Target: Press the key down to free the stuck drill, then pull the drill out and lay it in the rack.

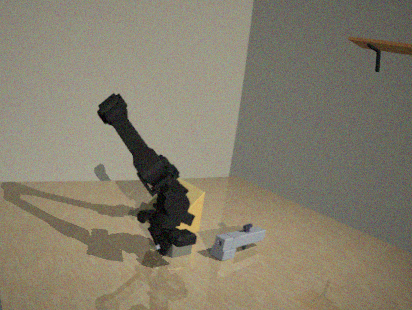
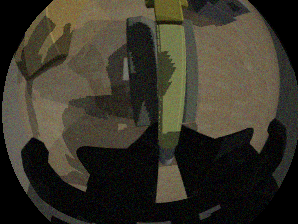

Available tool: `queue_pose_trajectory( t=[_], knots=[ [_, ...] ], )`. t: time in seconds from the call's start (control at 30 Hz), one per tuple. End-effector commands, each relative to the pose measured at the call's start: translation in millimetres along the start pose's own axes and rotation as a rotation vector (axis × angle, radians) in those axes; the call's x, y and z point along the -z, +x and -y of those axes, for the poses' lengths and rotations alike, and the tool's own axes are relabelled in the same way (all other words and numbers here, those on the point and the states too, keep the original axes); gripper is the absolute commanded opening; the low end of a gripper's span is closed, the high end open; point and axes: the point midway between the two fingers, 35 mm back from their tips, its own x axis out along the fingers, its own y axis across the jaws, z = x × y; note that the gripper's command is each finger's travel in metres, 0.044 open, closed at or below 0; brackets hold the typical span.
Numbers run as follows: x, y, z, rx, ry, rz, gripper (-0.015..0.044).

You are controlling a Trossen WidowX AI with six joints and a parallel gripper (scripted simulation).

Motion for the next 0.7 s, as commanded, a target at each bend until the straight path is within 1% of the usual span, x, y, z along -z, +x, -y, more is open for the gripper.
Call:
queue_pose_trajectory(
  t=[0.0,0.67],
  knots=[
    [-5.4,5.1,-2.2,-0.008,-0.005,0.014,0.0],
    [-7.3,3.6,-2.3,-0.008,-0.005,0.014,0.0]
  ],
)
